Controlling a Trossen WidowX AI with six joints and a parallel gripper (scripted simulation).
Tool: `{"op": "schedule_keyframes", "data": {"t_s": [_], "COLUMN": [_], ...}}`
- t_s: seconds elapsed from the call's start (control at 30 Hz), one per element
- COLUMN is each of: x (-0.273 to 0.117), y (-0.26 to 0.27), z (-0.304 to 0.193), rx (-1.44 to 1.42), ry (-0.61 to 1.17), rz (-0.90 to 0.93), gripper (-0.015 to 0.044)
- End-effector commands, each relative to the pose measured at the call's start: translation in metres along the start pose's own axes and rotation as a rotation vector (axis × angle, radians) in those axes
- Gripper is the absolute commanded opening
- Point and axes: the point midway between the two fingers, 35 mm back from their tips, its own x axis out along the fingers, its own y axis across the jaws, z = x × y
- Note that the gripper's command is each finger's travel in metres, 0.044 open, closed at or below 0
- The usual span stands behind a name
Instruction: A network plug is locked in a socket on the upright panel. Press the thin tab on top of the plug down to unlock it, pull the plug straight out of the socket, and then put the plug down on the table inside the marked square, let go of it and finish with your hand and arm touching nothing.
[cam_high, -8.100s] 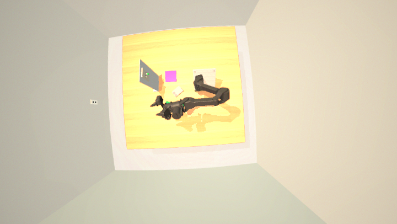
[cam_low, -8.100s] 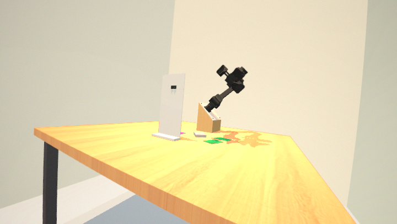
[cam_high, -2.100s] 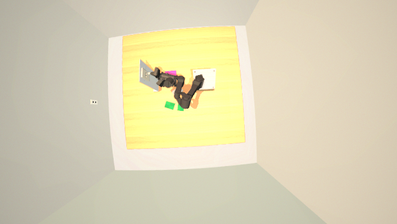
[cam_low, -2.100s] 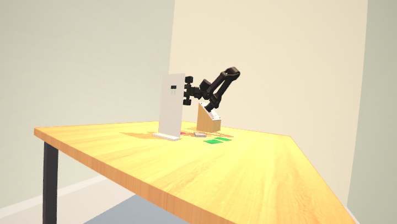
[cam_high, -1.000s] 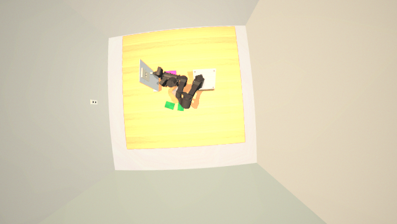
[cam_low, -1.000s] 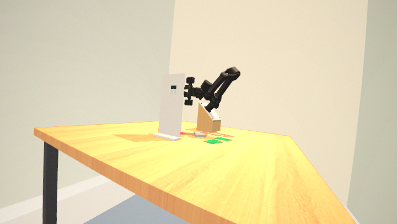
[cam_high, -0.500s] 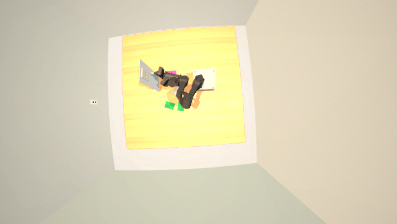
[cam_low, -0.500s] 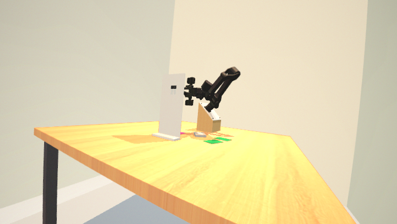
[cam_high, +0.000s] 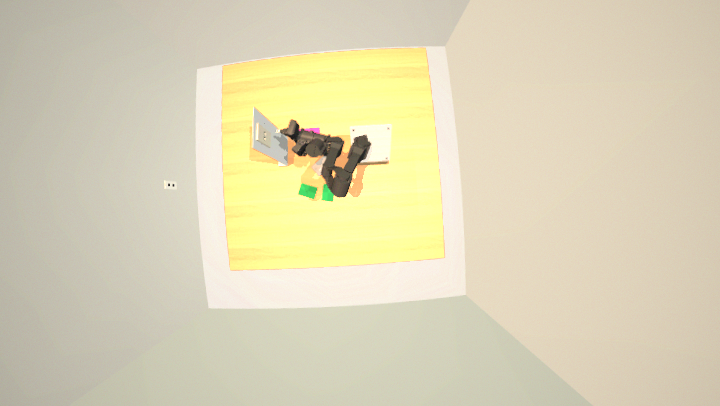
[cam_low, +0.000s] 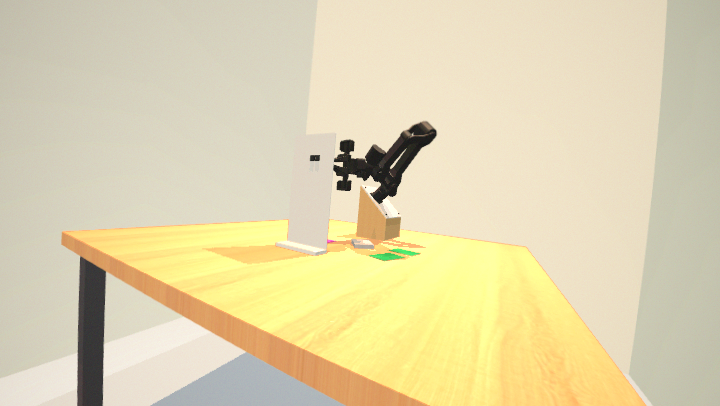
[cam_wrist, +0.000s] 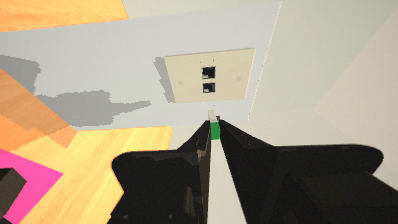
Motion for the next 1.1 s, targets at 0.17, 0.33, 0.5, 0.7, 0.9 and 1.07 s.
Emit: {"op": "schedule_keyframes", "data": {"t_s": [0.17, 0.33, 0.5, 0.7, 0.9, 1.07], "x": [-0.003, -0.005, -0.008, -0.013, -0.018, -0.023], "y": [-0.016, -0.024, -0.033, -0.042, -0.051, -0.057], "z": [0.001, 0.001, 0.0, 0.0, 0.0, 0.0], "rx": [-0.005, -0.004, -0.005, -0.007, -0.01, -0.011], "ry": [-0.007, -0.006, -0.006, -0.007, -0.008, -0.009], "rz": [-0.003, -0.004, -0.003, -0.001, 0.0, 0.001], "gripper": [0.0, 0.0, 0.0, 0.0, 0.0, 0.0]}}
